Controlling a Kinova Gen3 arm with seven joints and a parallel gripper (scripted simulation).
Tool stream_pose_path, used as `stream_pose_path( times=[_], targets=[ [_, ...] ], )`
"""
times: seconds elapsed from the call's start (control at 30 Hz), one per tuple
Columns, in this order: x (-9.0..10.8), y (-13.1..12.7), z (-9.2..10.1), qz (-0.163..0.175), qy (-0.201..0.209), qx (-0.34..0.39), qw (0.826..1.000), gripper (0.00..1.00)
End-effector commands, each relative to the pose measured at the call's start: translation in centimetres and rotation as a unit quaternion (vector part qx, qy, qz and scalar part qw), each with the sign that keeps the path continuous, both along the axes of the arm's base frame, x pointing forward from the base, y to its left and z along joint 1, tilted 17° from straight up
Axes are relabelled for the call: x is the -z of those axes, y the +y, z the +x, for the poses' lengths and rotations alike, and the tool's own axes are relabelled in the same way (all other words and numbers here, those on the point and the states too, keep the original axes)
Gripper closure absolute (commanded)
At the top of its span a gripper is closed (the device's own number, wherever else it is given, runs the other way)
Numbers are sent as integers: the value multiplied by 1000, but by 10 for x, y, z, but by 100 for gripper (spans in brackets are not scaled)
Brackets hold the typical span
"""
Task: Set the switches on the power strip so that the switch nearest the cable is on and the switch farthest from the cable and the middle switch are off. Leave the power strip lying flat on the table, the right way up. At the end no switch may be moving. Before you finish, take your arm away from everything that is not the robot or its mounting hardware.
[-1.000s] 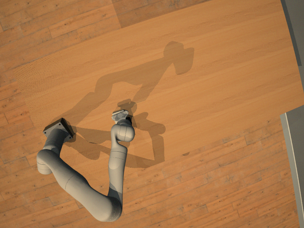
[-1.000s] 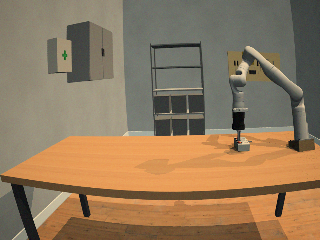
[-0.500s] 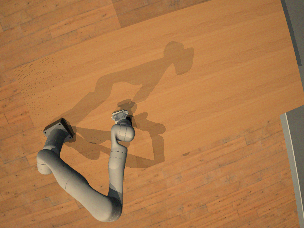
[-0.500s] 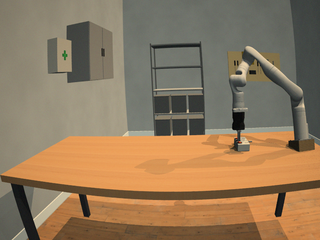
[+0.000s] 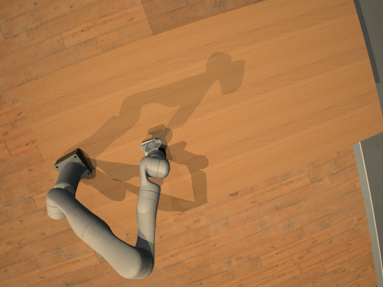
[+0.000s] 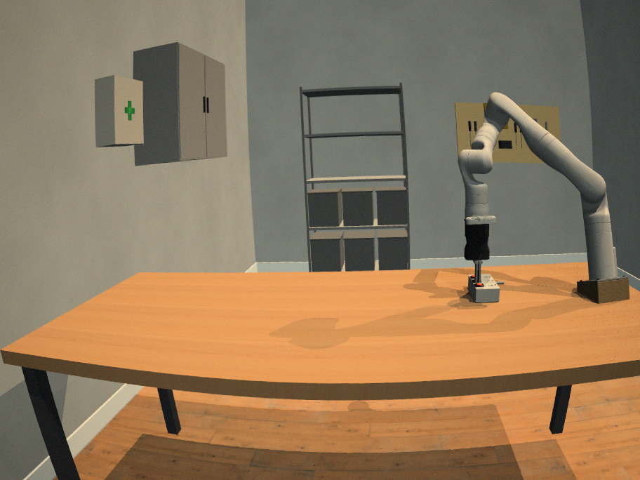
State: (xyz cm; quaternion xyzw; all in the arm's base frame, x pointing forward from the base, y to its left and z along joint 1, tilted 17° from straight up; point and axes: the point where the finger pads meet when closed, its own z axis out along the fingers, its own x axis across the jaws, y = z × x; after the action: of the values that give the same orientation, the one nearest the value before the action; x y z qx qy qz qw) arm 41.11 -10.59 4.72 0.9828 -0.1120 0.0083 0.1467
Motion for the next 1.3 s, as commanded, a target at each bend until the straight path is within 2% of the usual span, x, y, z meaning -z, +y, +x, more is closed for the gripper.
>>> stream_pose_path(
  times=[0.0, 1.27],
  targets=[
    [-1, 0, 1, 0, -1, 0, 1000, 100],
    [6, -2, 0, 0, -1, 0, 1000, 100]
  ],
)
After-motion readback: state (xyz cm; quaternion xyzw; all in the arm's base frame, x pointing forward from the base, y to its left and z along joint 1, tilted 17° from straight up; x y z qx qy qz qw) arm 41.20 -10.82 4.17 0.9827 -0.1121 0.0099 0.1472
